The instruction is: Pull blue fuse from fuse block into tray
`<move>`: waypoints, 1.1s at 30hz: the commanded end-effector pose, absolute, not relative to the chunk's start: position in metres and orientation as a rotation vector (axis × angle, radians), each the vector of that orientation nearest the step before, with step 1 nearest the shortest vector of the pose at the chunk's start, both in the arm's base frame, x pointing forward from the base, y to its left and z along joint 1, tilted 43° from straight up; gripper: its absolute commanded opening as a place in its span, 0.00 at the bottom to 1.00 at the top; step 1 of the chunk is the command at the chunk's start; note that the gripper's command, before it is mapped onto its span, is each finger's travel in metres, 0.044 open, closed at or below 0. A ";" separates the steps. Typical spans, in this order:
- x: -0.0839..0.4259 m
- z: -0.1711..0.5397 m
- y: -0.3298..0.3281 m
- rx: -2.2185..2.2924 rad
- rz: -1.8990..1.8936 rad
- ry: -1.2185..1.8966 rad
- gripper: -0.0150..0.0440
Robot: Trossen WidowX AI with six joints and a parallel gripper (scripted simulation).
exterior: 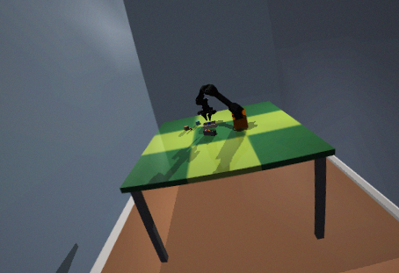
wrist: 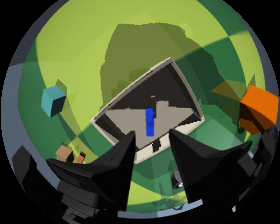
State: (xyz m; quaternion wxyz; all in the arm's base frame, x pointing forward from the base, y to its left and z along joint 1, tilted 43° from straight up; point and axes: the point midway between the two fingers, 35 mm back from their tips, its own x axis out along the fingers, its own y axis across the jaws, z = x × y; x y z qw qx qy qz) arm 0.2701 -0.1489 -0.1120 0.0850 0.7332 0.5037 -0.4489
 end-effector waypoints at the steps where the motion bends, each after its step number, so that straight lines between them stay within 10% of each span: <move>1: 0.270 -0.112 -0.149 2.186 -1.338 1.502 0.70; 4: 0.270 -0.110 -0.151 2.186 -1.339 1.502 0.81; 33: 0.265 -0.085 -0.171 2.201 -1.346 1.506 0.81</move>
